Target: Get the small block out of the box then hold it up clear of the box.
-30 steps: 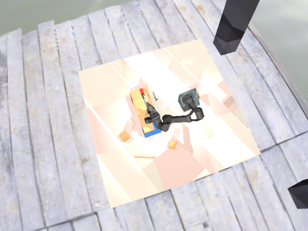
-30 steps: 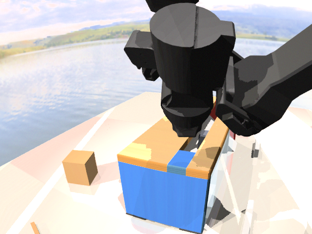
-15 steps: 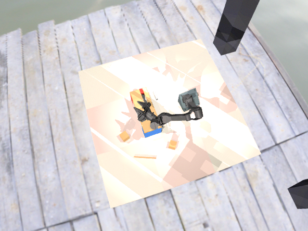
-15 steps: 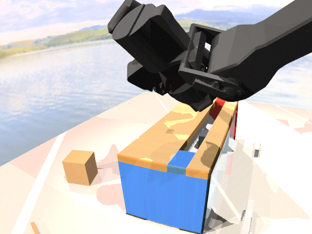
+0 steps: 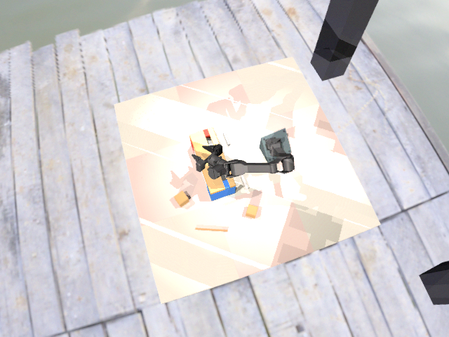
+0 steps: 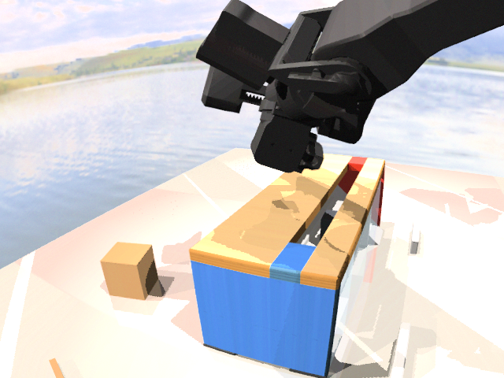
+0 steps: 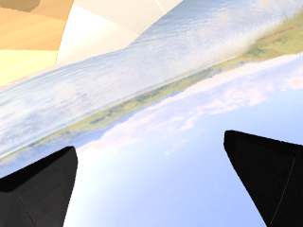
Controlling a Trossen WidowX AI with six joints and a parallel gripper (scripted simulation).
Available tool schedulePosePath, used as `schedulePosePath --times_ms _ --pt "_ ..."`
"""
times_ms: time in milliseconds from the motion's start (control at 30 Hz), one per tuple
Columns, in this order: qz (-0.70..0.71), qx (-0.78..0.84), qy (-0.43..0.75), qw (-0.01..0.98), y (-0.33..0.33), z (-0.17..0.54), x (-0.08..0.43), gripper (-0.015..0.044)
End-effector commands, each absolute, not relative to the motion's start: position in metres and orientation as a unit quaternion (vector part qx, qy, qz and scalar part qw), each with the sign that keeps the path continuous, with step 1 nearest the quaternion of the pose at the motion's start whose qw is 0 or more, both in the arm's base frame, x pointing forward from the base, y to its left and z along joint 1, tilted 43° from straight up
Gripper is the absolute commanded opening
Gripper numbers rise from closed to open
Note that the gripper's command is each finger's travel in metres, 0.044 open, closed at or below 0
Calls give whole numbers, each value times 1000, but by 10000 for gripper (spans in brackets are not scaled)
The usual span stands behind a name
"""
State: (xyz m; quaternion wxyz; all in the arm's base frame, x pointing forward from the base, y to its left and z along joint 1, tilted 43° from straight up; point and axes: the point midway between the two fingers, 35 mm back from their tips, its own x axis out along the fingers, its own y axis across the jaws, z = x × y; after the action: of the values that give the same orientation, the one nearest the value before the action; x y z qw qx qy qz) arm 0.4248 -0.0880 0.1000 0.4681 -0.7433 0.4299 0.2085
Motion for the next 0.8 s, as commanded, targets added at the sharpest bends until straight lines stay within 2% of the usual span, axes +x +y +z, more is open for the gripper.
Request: schedulePosePath --times_ms 0,367,767 --pt "512 -540 397 537 -49 79 345 400" --pt "606 -396 394 566 -22 97 296 400" --pt "610 -387 393 568 -21 99 294 400"
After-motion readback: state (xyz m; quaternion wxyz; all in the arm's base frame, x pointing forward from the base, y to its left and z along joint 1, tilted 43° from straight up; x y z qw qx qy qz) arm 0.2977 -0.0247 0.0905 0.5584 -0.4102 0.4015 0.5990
